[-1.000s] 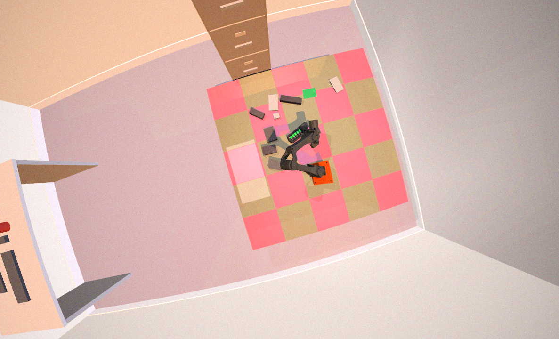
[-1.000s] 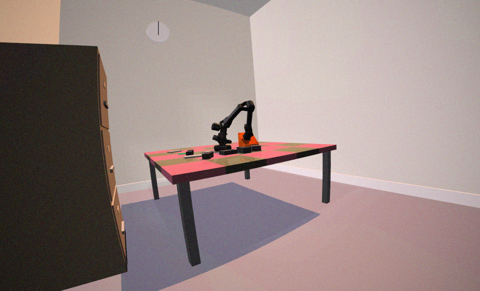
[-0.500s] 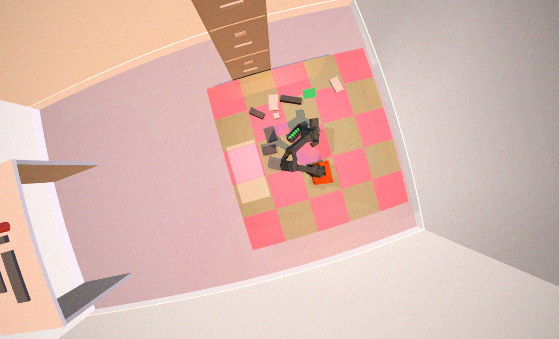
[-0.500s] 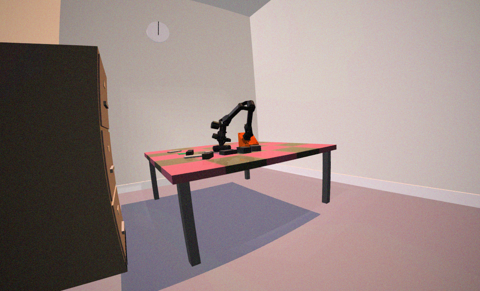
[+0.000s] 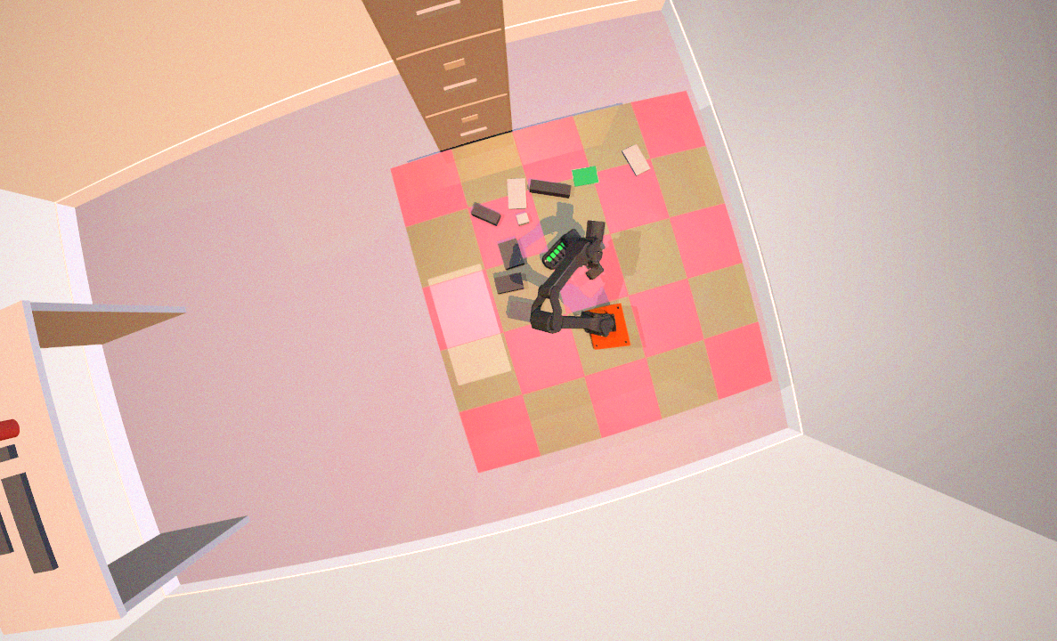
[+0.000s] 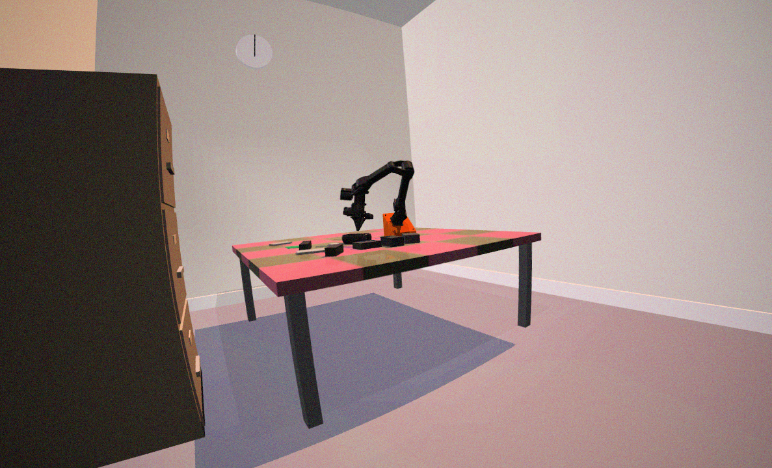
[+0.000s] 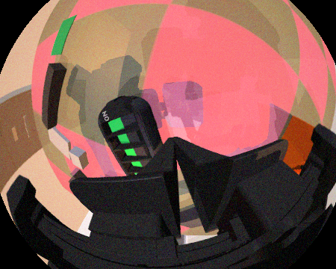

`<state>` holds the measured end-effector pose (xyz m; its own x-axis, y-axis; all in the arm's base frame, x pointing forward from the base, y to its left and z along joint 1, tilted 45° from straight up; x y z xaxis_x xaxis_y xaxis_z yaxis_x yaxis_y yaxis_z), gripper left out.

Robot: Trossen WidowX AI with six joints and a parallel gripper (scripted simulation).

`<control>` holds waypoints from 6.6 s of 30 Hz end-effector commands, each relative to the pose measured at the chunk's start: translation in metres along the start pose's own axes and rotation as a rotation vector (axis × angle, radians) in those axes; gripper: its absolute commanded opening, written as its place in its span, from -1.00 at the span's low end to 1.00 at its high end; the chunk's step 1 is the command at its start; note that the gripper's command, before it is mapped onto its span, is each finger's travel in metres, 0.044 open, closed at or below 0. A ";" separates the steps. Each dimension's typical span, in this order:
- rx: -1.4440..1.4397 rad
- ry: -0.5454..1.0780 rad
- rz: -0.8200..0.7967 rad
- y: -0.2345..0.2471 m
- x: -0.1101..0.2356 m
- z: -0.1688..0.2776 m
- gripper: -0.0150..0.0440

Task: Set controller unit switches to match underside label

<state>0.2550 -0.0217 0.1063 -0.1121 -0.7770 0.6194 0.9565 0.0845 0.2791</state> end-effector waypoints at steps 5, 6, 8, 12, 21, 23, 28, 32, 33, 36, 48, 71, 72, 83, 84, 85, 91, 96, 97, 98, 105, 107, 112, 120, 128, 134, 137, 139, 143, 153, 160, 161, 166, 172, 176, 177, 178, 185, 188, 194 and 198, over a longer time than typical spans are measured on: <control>0.126 -0.045 0.187 0.042 0.011 0.088 -0.49; 0.134 -0.048 0.199 0.043 0.011 0.095 -0.49; 0.136 -0.049 0.203 0.044 0.012 0.097 -0.49; 0.136 -0.049 0.203 0.043 0.011 0.097 -0.49; 0.136 -0.049 0.203 0.042 -0.002 0.096 -0.49; 0.136 -0.049 0.203 0.041 -0.005 0.096 -0.49; 0.136 -0.049 0.203 0.039 -0.012 0.095 -0.49; 0.136 -0.048 0.202 0.038 -0.019 0.095 -0.49; 0.136 -0.048 0.202 0.038 -0.020 0.095 -0.49; 0.136 -0.047 0.202 0.037 -0.024 0.095 -0.49; 0.136 -0.047 0.202 0.035 -0.032 0.094 -0.49; 0.137 -0.049 0.202 0.070 0.006 0.085 -0.49; 0.137 -0.049 0.202 0.069 0.006 0.085 -0.49; 0.137 -0.049 0.202 0.067 -0.010 0.085 -0.49; 0.137 -0.049 0.202 0.067 -0.012 0.084 -0.49; 0.137 -0.049 0.202 0.066 -0.013 0.084 -0.49; 0.137 -0.048 0.201 0.064 -0.023 0.084 -0.49; 0.137 -0.047 0.201 0.063 -0.030 0.084 -0.49; 0.137 -0.047 0.201 0.063 -0.030 0.084 -0.49; 0.137 -0.047 0.201 0.063 -0.031 0.084 -0.49; 0.137 -0.047 0.201 0.061 -0.036 0.084 -0.49; 0.137 -0.047 0.201 0.061 -0.036 0.084 -0.49; 0.137 -0.047 0.201 0.061 -0.036 0.084 -0.49; 0.137 -0.049 0.202 0.070 0.007 0.086 -0.49; 0.137 -0.051 0.202 0.067 0.011 0.041 -0.49; 0.137 -0.051 0.202 0.067 0.008 0.041 -0.49; 0.137 -0.051 0.202 0.066 0.004 0.041 -0.49; 0.137 -0.051 0.202 0.065 0.001 0.041 -0.49; 0.137 -0.051 0.202 0.064 -0.006 0.040 -0.49; 0.137 -0.050 0.202 0.061 -0.021 0.039 -0.49; 0.137 -0.049 0.202 0.059 -0.029 0.039 -0.49; 0.137 -0.049 0.202 0.058 -0.031 0.039 -0.49; 0.137 -0.049 0.202 0.058 -0.033 0.039 -0.49; 0.137 -0.049 0.202 0.058 -0.033 0.039 -0.49; 0.138 -0.052 0.203 0.065 0.001 0.041 -0.49; 0.137 -0.051 0.203 0.066 0.008 0.041 -0.49; 0.137 -0.051 0.202 0.067 0.011 0.041 -0.49; 0.137 -0.050 0.202 0.072 0.013 0.053 -0.49; 0.137 -0.050 0.202 0.073 0.013 0.055 -0.49; 0.139 -0.050 0.203 0.073 0.012 0.054 -0.49; 0.137 -0.050 0.202 0.073 0.013 0.055 -0.49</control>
<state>0.3087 0.0088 0.1741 0.0618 -0.7034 0.7081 0.9142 0.3246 0.2426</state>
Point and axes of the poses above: the point midway between the two fingers, 35 mm back from their tips, its own x axis back along the fingers, its own y axis across the jaws, z = x × y, the point moved 10 cm from there along x, back along the fingers, and after that the axes turned 15 degrees about -x, right-handed, at the moved point
